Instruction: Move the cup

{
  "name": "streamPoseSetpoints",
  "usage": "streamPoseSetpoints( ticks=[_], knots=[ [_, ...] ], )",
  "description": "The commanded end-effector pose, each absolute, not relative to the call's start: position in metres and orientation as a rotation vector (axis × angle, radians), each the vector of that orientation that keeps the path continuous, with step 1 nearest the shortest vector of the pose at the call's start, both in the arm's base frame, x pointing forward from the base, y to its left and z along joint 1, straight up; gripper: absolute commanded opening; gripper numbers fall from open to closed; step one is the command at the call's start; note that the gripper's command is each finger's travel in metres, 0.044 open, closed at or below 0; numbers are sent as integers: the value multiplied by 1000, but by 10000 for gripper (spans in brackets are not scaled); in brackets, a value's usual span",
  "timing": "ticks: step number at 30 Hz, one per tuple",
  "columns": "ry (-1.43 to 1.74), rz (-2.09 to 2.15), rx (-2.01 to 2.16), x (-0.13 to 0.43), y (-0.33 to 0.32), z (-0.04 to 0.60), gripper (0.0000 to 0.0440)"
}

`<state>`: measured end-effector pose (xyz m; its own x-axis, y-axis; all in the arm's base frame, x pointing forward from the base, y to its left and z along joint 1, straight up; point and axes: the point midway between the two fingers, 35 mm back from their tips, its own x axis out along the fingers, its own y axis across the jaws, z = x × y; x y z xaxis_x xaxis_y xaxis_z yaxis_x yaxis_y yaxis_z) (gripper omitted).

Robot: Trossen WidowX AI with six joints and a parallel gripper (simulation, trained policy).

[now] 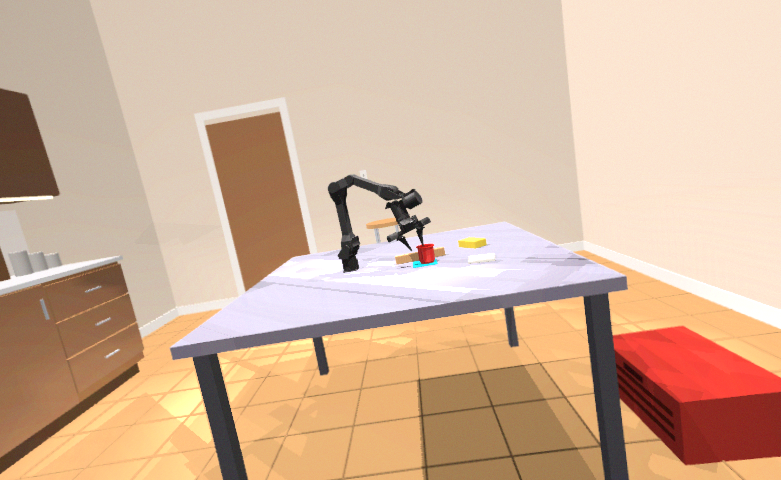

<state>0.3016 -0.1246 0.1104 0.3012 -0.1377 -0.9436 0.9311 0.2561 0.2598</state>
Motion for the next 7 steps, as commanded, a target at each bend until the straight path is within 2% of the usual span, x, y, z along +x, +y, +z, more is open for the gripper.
streamPoseSetpoints(
  ticks=[1,7],
  knots=[
    [951,-894,1042,300,-126,122,259],
    [895,-874,1042,298,-132,147,323]
  ],
)
